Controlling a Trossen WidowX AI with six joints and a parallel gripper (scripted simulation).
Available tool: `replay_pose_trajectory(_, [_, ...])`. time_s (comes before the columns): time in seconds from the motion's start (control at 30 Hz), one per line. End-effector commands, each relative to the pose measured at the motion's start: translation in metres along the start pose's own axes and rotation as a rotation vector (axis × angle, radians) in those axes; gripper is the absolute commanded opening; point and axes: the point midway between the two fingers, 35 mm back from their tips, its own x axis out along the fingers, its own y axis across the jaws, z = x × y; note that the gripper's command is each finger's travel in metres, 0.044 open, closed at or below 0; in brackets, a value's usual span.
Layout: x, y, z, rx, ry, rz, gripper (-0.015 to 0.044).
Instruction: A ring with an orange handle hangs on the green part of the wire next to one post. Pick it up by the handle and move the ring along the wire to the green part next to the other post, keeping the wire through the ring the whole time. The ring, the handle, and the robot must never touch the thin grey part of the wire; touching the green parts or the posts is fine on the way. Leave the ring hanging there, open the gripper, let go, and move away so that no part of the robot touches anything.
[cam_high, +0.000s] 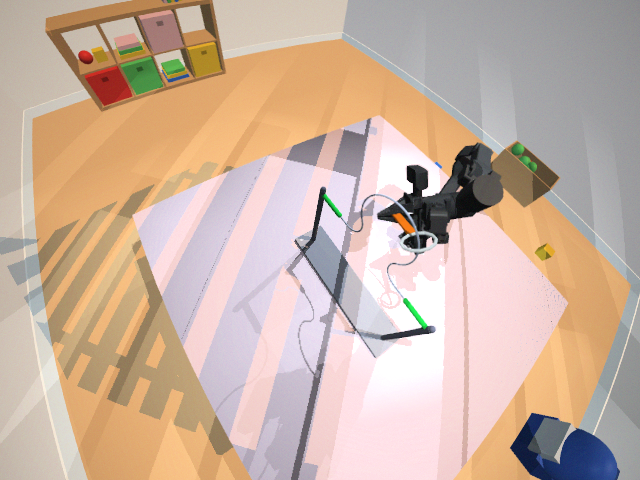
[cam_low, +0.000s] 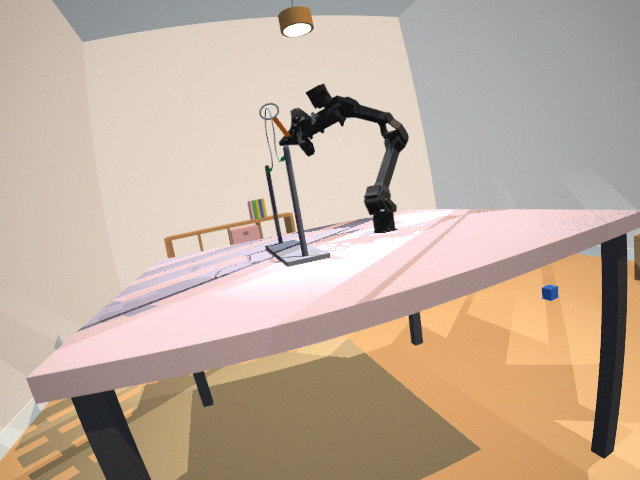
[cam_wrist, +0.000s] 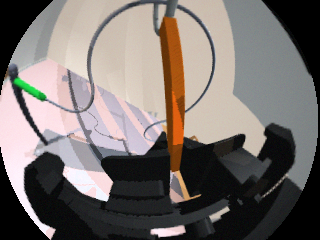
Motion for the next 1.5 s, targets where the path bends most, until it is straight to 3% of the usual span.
replay_pose_trajectory(0.0, [0.0,-0.002,0.0,-0.04,-0.005,-0.028,-0.015])
replay_pose_trajectory(1.47, [-0.002,-0.025,0.007,-0.538,-0.069,-0.349,-0.015])
